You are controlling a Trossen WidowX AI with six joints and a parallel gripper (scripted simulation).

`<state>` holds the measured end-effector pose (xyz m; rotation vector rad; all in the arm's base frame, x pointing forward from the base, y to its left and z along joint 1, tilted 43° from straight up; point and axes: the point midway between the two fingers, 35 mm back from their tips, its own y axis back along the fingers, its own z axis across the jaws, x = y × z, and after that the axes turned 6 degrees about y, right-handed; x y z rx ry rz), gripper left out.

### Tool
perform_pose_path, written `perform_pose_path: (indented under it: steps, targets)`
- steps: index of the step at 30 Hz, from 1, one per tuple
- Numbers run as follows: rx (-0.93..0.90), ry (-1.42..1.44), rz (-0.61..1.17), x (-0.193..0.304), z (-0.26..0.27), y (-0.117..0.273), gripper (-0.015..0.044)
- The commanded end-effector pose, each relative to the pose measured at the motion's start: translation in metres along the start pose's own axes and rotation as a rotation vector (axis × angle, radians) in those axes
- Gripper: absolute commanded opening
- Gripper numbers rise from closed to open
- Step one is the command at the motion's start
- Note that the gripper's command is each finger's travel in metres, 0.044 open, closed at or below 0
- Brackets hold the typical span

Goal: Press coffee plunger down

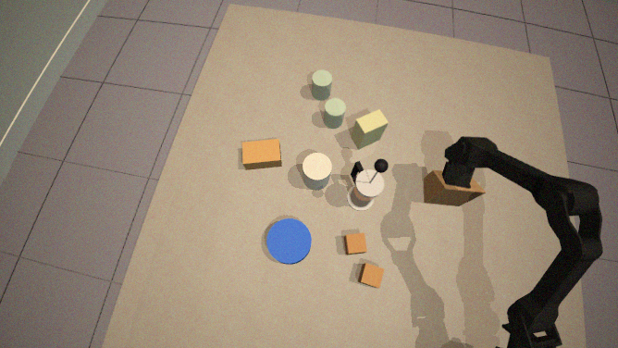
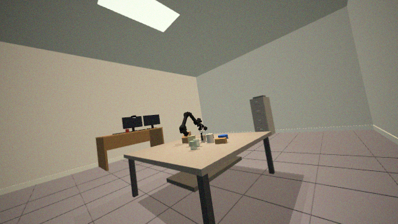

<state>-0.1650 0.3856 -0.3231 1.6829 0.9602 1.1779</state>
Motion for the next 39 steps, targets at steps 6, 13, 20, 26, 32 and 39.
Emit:
perform_pose_path:
  steps: [6, 13, 20, 26, 32, 39]
  targets:
    - [-0.111, -0.328, 0.050, 0.039, 0.013, 0.036, 0.0440]
    - [-0.300, -0.993, 0.248, 0.101, 0.054, 0.128, 0.0440]
    - [-0.381, -1.471, 0.488, 0.131, 0.094, 0.211, 0.0440]
    - [-0.376, -1.837, 0.741, 0.143, 0.129, 0.286, 0.0440]
    - [-0.310, -2.186, 1.052, 0.138, 0.169, 0.368, 0.0440]
    - [-0.091, -2.514, 1.488, 0.116, 0.209, 0.461, 0.0440]
